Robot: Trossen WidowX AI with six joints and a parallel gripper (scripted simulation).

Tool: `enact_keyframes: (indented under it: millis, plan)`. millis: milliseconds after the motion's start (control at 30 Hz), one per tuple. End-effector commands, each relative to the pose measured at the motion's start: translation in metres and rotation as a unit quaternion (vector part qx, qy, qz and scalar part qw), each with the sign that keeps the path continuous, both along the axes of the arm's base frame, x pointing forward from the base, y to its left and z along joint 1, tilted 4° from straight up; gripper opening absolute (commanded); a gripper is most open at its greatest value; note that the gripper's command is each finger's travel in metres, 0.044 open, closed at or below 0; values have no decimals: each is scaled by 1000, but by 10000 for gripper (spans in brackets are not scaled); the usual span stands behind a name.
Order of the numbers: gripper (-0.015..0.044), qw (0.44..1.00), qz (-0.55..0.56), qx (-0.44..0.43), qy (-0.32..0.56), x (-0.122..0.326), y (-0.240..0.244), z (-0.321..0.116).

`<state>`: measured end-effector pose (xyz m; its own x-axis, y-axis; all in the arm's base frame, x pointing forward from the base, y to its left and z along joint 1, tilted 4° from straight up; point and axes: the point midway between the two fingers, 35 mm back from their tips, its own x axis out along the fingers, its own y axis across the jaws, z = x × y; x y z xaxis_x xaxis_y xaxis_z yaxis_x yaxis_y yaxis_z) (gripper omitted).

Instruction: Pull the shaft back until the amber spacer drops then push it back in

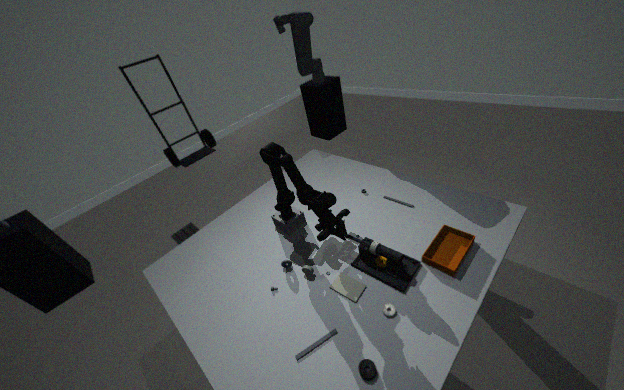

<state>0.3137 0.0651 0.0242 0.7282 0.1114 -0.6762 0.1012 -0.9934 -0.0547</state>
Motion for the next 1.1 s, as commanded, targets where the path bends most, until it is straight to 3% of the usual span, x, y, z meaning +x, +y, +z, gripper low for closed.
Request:
enact_keyframes:
  millis: [0, 1067]
  plan:
    - [0, 1000, 1, 2, -7, 6, 1, 4]
    - [0, 1000, 1, 2, -7, 3, 1, 4]
